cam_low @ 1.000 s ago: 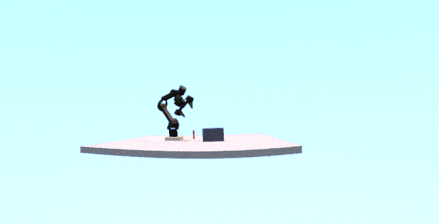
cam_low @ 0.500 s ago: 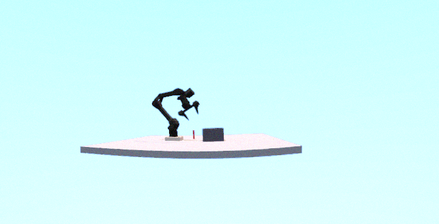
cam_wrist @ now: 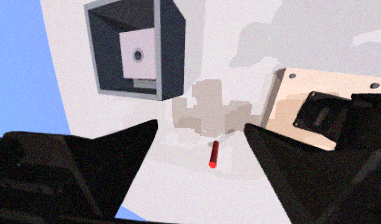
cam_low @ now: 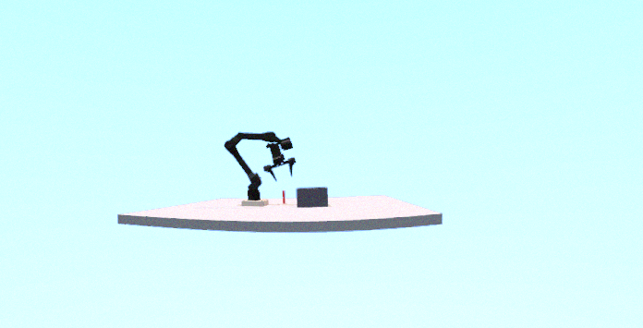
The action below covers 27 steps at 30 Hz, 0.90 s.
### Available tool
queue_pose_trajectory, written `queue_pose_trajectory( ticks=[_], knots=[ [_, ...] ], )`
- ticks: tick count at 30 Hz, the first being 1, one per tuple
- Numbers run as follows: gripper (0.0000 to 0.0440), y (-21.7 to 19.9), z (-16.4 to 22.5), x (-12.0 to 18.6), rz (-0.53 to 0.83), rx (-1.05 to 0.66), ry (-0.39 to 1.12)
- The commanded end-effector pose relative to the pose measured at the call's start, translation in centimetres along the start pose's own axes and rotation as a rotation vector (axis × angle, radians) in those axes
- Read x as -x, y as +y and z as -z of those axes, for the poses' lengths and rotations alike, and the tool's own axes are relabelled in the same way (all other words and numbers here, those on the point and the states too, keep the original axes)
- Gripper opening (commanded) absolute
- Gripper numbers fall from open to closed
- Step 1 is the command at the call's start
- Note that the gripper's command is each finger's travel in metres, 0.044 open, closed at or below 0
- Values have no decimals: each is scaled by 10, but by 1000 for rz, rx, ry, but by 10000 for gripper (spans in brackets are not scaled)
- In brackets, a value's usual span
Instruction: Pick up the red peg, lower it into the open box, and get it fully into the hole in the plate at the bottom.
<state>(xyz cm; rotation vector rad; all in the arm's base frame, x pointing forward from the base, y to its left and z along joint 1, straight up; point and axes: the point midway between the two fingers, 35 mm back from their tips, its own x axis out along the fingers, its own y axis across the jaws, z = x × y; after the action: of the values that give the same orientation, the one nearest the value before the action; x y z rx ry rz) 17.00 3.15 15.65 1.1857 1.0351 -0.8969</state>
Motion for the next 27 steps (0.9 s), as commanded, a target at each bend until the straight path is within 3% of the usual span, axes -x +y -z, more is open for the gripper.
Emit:
queue_pose_trajectory(
  ticks=[1, 11, 27],
  knots=[
    [440, -6, 16, -10, 54, 37, 14],
    [440, -15, 59, -38, 110, 183, 68],
    [440, -25, 102, -97, 59, 324, 135]
  ],
)
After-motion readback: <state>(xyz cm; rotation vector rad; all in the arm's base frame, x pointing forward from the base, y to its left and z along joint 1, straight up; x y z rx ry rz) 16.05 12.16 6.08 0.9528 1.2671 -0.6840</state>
